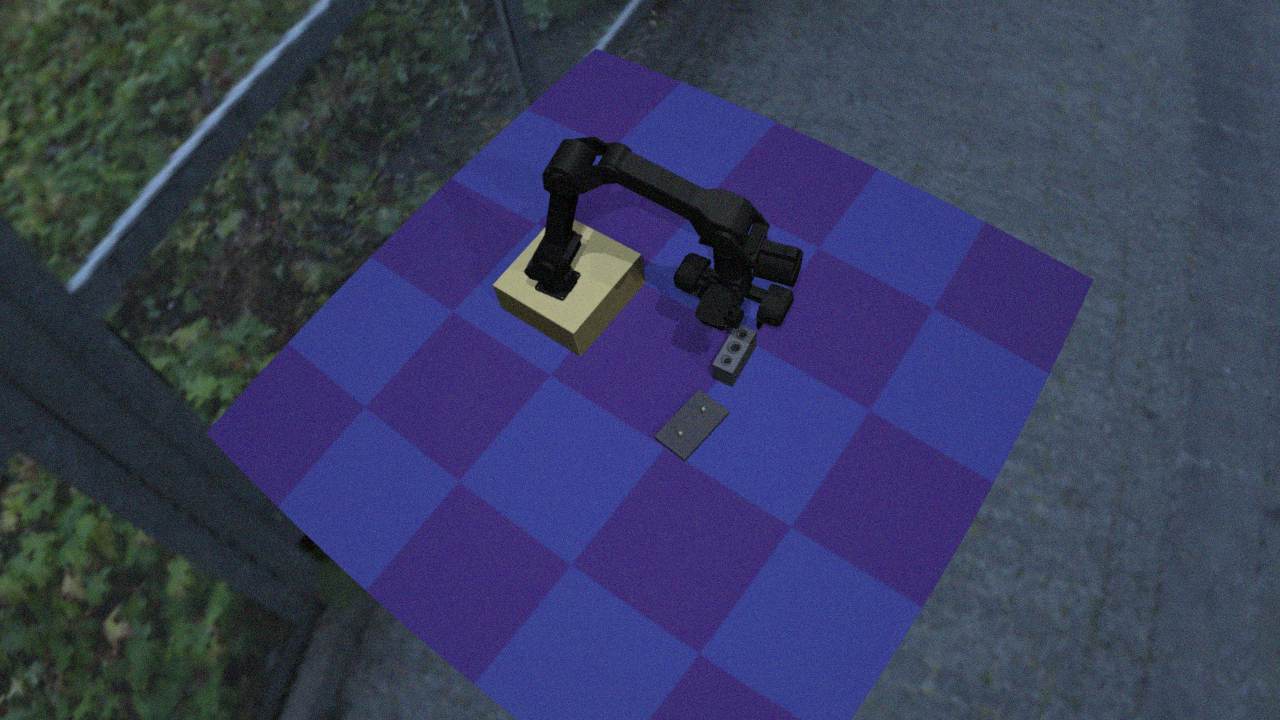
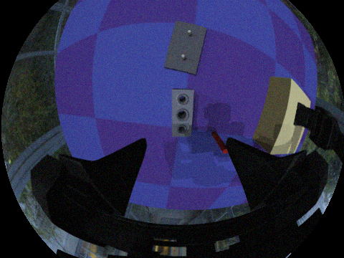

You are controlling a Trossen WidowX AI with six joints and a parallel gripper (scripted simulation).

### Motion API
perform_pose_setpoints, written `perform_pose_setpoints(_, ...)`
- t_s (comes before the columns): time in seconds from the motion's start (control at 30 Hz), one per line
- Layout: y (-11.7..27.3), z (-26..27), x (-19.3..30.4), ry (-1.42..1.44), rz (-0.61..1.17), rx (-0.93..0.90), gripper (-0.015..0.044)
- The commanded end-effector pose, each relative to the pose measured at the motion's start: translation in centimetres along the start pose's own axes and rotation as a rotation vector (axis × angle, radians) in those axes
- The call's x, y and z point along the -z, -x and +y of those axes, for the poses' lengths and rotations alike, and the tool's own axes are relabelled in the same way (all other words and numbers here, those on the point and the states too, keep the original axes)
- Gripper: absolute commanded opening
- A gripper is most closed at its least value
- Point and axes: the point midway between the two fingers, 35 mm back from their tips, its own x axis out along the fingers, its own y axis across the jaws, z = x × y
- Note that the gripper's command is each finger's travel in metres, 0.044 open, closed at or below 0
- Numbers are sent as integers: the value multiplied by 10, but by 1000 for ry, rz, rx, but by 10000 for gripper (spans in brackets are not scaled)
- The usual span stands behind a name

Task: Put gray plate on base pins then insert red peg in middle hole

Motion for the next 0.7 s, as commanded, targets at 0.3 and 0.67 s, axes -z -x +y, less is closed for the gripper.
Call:
perform_pose_setpoints(0.3,-65,4,-5,-21,-18,-5,440)
perform_pose_setpoints(0.67,-80,1,-3,-21,-18,-5,440)
